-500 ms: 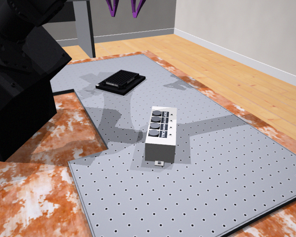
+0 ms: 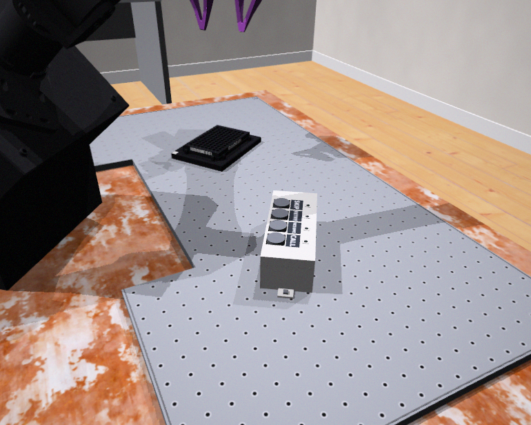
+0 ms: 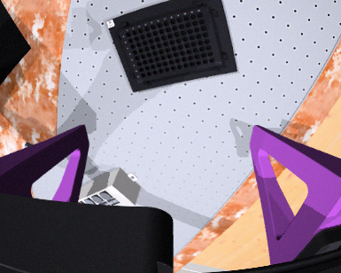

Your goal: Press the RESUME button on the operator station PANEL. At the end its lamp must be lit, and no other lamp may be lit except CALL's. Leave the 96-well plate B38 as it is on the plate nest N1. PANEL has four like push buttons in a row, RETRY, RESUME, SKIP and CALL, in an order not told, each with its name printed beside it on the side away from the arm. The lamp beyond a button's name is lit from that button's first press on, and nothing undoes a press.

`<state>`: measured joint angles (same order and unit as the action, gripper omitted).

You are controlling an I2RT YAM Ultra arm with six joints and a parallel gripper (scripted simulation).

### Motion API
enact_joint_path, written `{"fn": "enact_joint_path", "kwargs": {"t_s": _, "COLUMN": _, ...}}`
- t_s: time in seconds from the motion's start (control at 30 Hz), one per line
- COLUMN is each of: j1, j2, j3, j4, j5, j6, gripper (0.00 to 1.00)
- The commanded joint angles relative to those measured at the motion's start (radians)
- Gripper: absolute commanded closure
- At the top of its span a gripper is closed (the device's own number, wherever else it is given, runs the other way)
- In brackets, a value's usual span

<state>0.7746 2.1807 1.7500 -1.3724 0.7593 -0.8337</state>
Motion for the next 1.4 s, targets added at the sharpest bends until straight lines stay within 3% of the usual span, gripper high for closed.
{"fn": "enact_joint_path", "kwargs": {"t_s": 0.0, "j1": 0.022, "j2": -0.01, "j3": 0.007, "j4": 0.0, "j5": -0.008, "j6": -0.001, "gripper": 0.0}}
{"fn": "enact_joint_path", "kwargs": {"t_s": 0.03, "j1": 0.022, "j2": -0.01, "j3": 0.007, "j4": 0.0, "j5": -0.008, "j6": -0.001, "gripper": 0.0}}
{"fn": "enact_joint_path", "kwargs": {"t_s": 0.07, "j1": -0.017, "j2": -0.035, "j3": -0.026, "j4": 0.018, "j5": -0.014, "j6": 0.022, "gripper": 1.0}}
{"fn": "enact_joint_path", "kwargs": {"t_s": 0.53, "j1": -0.217, "j2": -0.213, "j3": -0.16, "j4": 0.128, "j5": -0.115, "j6": 0.21, "gripper": 1.0}}
{"fn": "enact_joint_path", "kwargs": {"t_s": 0.6, "j1": -0.217, "j2": -0.213, "j3": -0.16, "j4": 0.128, "j5": -0.115, "j6": 0.21, "gripper": 1.0}}
{"fn": "enact_joint_path", "kwargs": {"t_s": 1.37, "j1": -0.528, "j2": -0.503, "j3": -0.414, "j4": 0.339, "j5": -0.239, "j6": 0.417, "gripper": 1.0}}
